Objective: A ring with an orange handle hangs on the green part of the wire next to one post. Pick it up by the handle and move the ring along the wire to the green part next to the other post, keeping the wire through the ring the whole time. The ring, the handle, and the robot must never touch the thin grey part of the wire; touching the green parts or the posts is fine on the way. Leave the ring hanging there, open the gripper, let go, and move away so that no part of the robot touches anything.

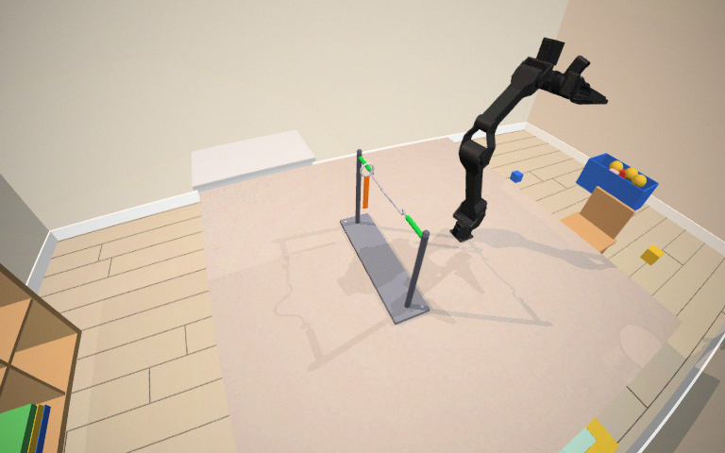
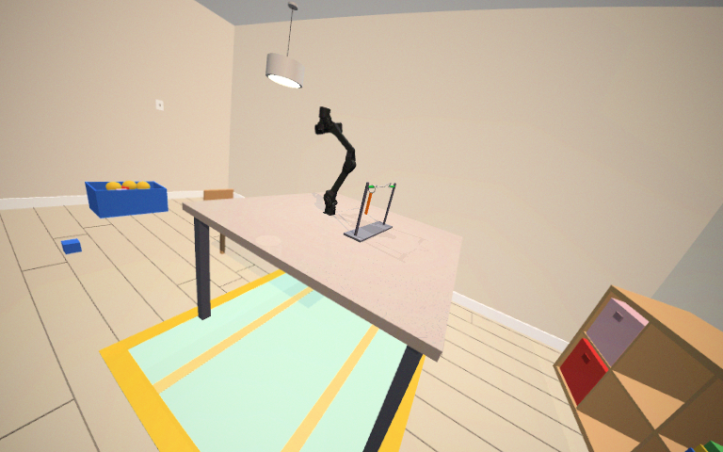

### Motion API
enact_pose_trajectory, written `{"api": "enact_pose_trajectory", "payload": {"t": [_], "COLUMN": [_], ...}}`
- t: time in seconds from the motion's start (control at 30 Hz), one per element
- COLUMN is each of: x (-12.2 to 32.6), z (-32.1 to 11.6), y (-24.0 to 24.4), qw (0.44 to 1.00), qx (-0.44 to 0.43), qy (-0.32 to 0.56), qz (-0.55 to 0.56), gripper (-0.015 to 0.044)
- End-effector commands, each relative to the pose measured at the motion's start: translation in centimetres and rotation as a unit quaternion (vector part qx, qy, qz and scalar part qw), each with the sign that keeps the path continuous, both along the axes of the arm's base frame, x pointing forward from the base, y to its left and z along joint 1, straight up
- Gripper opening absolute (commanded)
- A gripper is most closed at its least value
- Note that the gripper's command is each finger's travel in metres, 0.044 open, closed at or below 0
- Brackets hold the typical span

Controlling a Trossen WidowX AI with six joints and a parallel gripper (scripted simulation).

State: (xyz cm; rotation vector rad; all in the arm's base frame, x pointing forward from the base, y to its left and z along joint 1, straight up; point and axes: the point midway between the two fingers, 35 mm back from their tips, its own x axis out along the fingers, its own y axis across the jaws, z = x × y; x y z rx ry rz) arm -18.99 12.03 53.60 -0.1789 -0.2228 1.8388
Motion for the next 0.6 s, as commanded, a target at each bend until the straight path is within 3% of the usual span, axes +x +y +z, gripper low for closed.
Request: {"api": "enact_pose_trajectory", "payload": {"t": [0.0, 0.27, 0.57], "x": [-0.1, -6.1, -12.0], "z": [0.0, -2.6, -7.2], "y": [-0.1, -5.3, -15.8], "qw": [1.000, 0.985, 0.913], "qx": [0.000, -0.004, -0.009], "qy": [0.000, -0.011, -0.029], "qz": [0.002, 0.170, 0.407], "gripper": [0.0374, 0.0164, 0.0160]}}
